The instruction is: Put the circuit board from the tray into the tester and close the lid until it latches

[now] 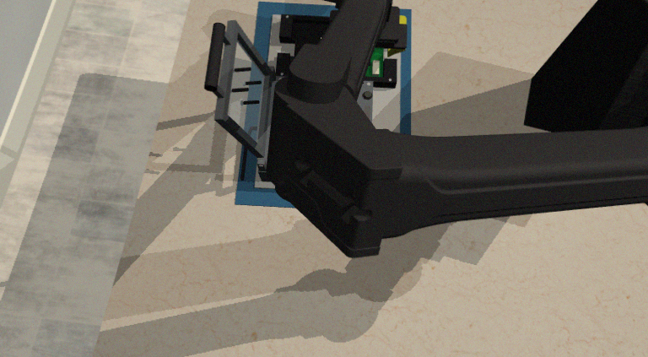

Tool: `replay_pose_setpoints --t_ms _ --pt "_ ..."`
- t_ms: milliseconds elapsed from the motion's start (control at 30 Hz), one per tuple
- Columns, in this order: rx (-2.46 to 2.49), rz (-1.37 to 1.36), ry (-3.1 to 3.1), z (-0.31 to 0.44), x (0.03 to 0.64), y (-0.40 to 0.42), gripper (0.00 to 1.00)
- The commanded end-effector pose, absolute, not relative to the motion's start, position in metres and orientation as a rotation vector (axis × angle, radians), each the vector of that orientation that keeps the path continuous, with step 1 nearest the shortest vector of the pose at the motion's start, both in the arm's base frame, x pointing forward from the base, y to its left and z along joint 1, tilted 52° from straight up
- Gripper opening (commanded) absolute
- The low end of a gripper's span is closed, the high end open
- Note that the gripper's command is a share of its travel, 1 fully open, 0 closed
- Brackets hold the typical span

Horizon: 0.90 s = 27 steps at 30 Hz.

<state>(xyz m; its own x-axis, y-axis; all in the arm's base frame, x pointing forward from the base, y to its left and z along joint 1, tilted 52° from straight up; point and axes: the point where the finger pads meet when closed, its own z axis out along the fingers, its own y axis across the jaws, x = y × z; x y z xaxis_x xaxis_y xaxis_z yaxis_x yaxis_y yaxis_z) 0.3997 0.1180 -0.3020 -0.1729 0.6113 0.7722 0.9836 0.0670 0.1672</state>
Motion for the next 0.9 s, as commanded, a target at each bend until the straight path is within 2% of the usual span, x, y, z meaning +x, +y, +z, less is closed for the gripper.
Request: replay_pose_setpoints --t_ms 0,867 --pt "-1.612 -0.976 -1.833 -0.3038 0.4082 0.1065 0.92" --pt "-1.614 -0.972 -1.829 -0.3051 0.4073 0.1036 0.92"
